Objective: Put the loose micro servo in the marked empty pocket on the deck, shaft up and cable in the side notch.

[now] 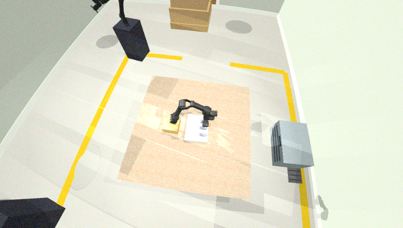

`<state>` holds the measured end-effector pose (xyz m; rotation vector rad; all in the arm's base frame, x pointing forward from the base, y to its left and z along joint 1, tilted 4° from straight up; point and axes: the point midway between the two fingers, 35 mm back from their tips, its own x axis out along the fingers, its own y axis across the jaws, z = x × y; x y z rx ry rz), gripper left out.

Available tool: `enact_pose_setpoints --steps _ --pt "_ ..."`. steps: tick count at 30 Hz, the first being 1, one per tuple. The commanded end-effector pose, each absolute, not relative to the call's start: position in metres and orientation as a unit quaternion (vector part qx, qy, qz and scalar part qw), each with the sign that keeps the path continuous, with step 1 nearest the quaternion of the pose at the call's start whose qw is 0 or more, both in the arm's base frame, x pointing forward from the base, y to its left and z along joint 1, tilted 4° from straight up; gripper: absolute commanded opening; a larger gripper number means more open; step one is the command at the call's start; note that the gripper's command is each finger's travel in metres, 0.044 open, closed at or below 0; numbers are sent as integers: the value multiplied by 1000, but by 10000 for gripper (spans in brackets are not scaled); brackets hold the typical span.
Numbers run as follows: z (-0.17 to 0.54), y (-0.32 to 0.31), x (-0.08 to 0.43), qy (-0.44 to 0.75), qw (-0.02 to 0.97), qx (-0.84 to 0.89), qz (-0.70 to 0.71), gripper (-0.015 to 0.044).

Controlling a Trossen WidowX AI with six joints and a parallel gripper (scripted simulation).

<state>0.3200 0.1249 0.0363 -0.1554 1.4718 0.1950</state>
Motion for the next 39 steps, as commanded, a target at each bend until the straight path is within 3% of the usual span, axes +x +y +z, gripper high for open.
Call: enact_pose_setpoints --steps 1,17,24,38,39 --pt "32 125 320 671 733 -72 89 0" --pt "21 125 321 671 733 -72 89 0" --pt "24 125 321 671 733 -72 89 184" --pt "59 123 314 671 733 -72 89 187" --pt "57 123 313 670 733 -71 89 214"
